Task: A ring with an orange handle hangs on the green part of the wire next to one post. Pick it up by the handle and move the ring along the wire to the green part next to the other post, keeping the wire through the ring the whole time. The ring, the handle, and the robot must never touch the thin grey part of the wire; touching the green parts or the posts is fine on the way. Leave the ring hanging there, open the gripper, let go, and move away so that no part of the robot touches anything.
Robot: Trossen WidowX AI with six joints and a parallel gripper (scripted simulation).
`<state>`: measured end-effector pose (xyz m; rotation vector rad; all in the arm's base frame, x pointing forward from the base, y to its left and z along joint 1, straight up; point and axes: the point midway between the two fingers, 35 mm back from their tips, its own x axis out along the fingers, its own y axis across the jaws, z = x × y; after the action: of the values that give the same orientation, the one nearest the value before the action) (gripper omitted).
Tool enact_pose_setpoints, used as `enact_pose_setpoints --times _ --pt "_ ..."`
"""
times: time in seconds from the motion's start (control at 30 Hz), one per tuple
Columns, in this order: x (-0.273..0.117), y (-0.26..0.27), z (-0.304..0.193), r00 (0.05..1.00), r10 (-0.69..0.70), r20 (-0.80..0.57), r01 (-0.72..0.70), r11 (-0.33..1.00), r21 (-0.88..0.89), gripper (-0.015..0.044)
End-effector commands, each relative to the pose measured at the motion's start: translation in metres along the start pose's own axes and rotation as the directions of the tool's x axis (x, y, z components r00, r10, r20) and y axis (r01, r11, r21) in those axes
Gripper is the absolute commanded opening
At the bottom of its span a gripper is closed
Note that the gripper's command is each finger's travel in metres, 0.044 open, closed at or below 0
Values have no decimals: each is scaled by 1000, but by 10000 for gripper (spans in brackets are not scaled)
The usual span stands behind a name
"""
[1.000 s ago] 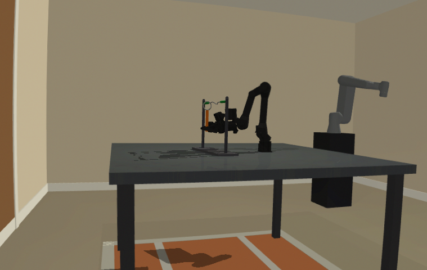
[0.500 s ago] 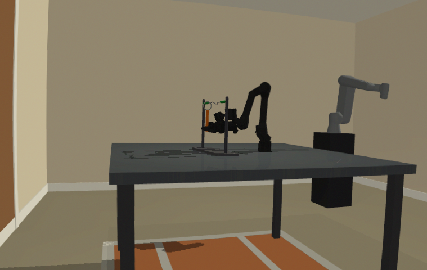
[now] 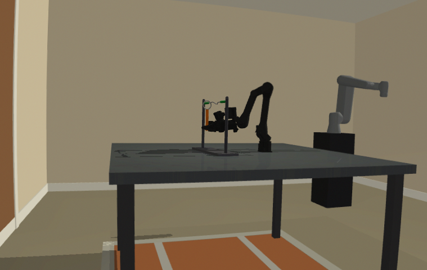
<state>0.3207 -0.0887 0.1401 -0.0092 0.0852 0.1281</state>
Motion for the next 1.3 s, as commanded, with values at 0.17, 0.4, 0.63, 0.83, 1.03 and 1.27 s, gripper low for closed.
enact_pose_setpoints --times 0.17,0.4,0.63,0.83,1.03,1.27 --pt "0 -1 10 1000 2 14 -1 1000 -13 -150" --pt "0 -1 10 1000 2 14 -1 1000 -13 -150" --pt "0 -1 10 1000 2 14 -1 1000 -13 -150" --pt "0 -1 10 1000 2 14 -1 1000 -13 -150" --pt "0 -1 10 1000 2 14 -1 1000 -13 -150" --pt "0 2 10 1000 3 13 -2 1000 -12 -150"
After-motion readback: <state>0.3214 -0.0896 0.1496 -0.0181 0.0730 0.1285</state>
